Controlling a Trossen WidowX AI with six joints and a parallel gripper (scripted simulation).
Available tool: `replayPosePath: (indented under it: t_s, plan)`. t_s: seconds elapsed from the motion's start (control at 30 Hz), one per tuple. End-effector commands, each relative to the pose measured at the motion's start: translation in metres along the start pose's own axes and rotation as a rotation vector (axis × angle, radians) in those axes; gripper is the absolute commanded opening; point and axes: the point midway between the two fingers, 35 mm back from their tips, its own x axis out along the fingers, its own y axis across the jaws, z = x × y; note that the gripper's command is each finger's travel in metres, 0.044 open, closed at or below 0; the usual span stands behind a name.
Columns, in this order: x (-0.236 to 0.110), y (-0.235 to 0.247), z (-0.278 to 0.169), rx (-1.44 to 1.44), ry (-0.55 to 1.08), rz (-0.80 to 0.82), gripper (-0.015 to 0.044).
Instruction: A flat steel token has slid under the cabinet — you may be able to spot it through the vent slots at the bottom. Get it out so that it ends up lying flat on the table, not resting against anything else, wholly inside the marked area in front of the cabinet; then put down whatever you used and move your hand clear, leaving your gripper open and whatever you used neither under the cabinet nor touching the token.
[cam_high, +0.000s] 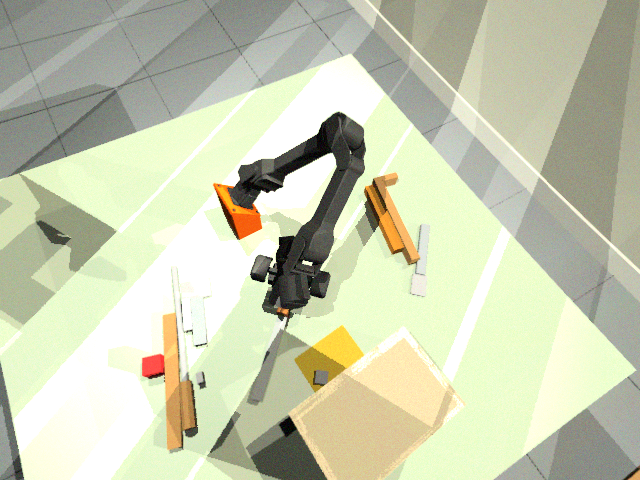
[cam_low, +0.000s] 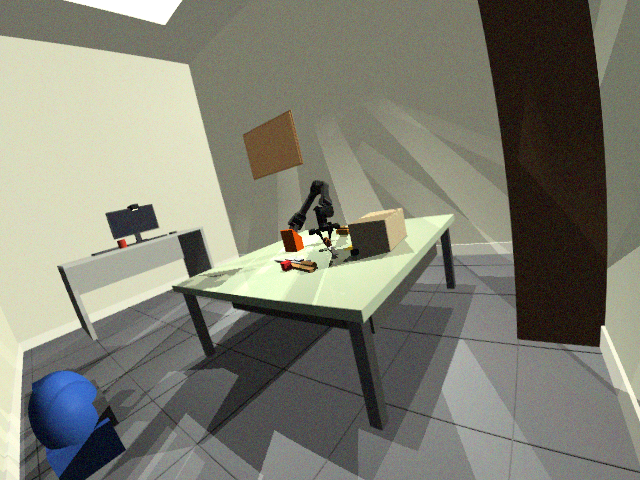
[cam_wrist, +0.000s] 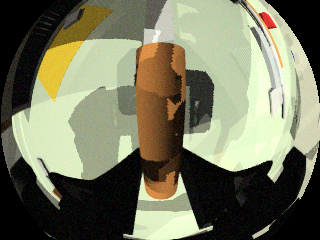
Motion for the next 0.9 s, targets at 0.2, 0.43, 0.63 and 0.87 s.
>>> replayPosePath:
  t_s: [0.2, 0.43, 0.63, 0.87]
  plan:
    - [-0.003, -0.011, 0.012, -0.006, -0.016, 0.0, 0.0]
    - [-0.003, -0.019, 0.017, -0.006, -0.016, 0.0, 0.0]
    - [-0.003, -0.025, 0.021, -0.006, -0.017, 0.0, 0.0]
    - [-0.003, -0.033, 0.027, -0.006, -0.017, -0.001, 0.0]
